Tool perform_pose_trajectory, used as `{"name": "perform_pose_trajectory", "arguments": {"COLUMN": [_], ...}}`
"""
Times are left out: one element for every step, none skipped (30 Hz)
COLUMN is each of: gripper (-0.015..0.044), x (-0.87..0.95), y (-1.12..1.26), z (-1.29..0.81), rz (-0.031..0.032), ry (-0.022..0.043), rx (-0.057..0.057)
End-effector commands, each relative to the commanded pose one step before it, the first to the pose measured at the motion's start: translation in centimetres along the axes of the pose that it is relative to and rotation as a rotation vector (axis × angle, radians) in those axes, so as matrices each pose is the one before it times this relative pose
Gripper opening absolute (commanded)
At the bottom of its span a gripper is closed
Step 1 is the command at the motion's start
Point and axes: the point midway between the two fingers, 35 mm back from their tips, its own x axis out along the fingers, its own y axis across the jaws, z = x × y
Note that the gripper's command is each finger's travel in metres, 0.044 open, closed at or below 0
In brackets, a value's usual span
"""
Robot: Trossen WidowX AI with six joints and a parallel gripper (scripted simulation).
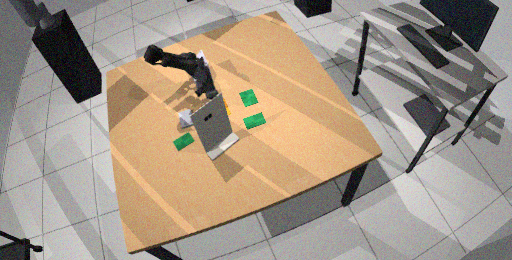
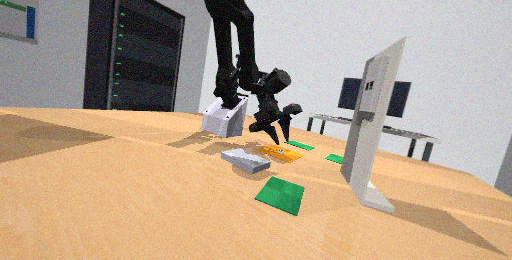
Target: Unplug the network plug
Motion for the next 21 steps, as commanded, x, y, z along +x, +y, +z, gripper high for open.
{"name": "perform_pose_trajectory", "arguments": {"gripper": [0.0156, 0.0156, 0.0156, 0.0156, 0.0156, 0.0156, 0.0156, 0.0156, 0.0156, 0.0156, 0.0156, 0.0156, 0.0156, 0.0156, 0.0156, 0.0156, 0.0156, 0.0156, 0.0156, 0.0156, 0.0156], "x": [-0.306, -0.062, -0.062, -0.062, -0.062, -0.062, -0.062, -0.062, -0.062, -0.062, -0.062, -0.062, -0.062, -0.062, -0.062, -0.005, -0.016, -0.028, -0.034, -0.035, -0.036], "y": [-0.226, -0.003, -0.003, -0.004, -0.004, -0.004, -0.004, -0.005, -0.005, -0.005, -0.005, -0.006, -0.006, -0.006, -0.007, 0.008, 0.023, 0.038, 0.046, 0.046, 0.046], "z": [0.073, -0.004, -0.003, -0.003, -0.003, -0.003, -0.002, -0.002, -0.002, -0.002, -0.001, -0.001, -0.001, -0.001, 0.0, -0.006, -0.019, -0.031, -0.037, -0.037, -0.036], "rz": [-0.00519, -0.00003, -0.00002, -0.00001, 0.0, 0.0, 0.00001, 0.00002, 0.00003, 0.00004, 0.00004, 0.00005, 0.00006, 0.00007, 0.00008, -0.00008, -0.00025, -0.00041, -0.00049, -0.00049, -0.00048], "ry": [-0.00338, 0.00005, 0.00004, 0.00003, 0.00003, 0.00002, 0.00001, 0.0, -0.00001, -0.00001, -0.00002, -0.00003, -0.00004, -0.00004, -0.00005, 0.00011, 0.00034, 0.00055, 0.00065, 0.00064, 0.00062], "rx": [0.0009, -0.0001, -0.0001, -0.0001, -0.0001, -0.0001, -0.0001, -0.0001, -0.0001, -0.0001, -0.0001, -0.0001, -0.0001, -0.0001, -0.0001, 0.0, 0.0001, 0.0002, 0.0002, 0.0002, 0.0002]}}
